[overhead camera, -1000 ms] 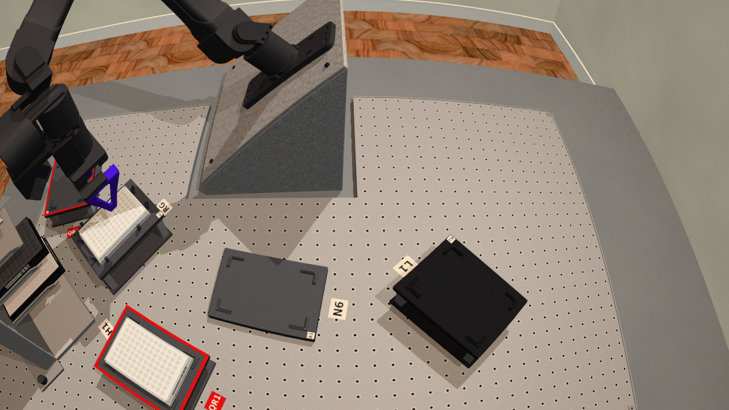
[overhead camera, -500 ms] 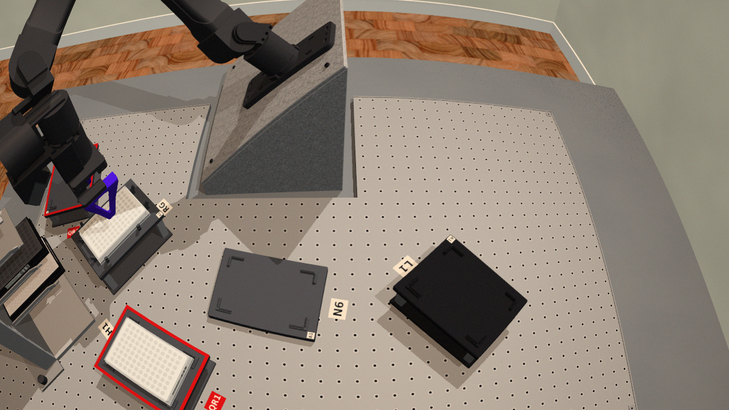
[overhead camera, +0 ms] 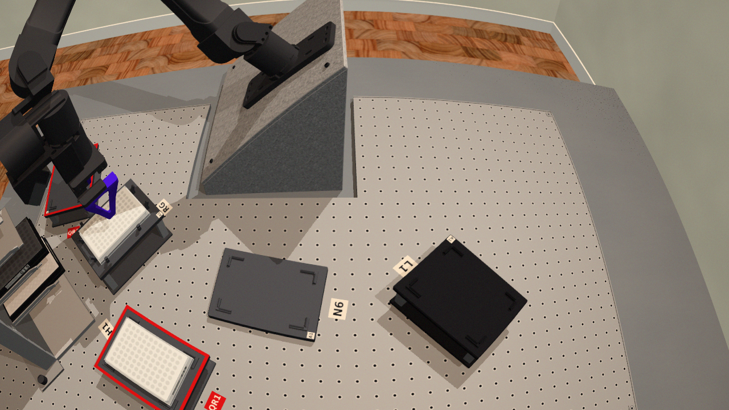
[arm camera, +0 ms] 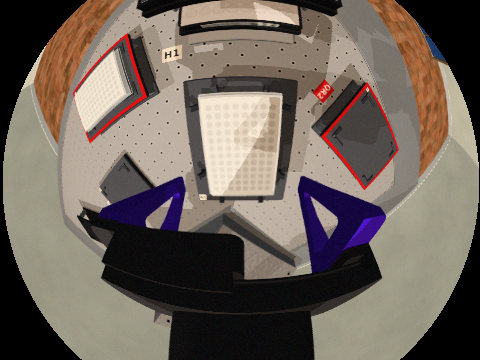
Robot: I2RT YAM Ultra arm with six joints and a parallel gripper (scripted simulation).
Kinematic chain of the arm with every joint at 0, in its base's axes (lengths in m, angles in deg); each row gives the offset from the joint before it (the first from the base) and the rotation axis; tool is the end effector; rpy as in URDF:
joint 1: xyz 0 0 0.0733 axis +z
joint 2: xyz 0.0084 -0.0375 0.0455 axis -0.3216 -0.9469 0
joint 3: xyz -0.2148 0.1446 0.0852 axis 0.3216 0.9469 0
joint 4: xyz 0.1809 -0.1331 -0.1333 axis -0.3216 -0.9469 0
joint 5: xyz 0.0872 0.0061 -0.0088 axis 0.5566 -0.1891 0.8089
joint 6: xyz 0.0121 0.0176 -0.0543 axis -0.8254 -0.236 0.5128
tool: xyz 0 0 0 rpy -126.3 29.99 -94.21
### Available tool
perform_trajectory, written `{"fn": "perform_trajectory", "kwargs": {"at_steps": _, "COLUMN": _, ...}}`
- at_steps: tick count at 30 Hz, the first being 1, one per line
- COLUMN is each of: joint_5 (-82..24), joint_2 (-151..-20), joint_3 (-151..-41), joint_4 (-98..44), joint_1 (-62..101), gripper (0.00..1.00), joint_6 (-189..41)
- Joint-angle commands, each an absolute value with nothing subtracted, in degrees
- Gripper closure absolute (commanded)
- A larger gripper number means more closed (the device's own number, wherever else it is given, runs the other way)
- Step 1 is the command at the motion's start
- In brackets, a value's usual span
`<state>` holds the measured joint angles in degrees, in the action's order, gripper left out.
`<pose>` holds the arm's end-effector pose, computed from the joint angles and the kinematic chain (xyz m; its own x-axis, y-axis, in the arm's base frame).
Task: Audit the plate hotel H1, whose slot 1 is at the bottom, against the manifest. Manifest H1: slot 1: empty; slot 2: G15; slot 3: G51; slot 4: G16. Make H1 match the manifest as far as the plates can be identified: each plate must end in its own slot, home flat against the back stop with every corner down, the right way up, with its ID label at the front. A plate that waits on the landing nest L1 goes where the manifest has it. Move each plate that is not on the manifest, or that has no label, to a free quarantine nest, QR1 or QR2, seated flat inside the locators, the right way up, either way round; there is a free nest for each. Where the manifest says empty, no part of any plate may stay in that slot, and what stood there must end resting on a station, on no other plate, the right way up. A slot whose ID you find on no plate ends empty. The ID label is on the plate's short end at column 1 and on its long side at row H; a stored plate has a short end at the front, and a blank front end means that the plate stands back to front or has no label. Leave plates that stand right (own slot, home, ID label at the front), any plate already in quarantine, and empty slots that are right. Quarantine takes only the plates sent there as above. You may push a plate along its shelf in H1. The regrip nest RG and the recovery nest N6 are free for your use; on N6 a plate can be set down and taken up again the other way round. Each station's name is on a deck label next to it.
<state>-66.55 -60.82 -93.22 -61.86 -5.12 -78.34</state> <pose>0.2348 -0.1307 0.2861 -0.7872 0.4151 -0.4561 0.6141 0.5957 -0.5177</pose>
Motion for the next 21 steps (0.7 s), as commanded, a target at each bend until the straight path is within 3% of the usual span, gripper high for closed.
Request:
{"fn": "perform_trajectory", "kwargs": {"at_steps": 1, "joint_5": -66.4, "joint_2": -60.6, "joint_3": -93.2, "joint_4": -61.4, "joint_1": -5.1, "gripper": 0.0, "joint_6": -78.1}}
{"fn": "perform_trajectory", "kwargs": {"at_steps": 21, "joint_5": -65.1, "joint_2": -62.1, "joint_3": -90.2, "joint_4": -54.9, "joint_1": -8.3, "gripper": 0.0, "joint_6": -74.5}}
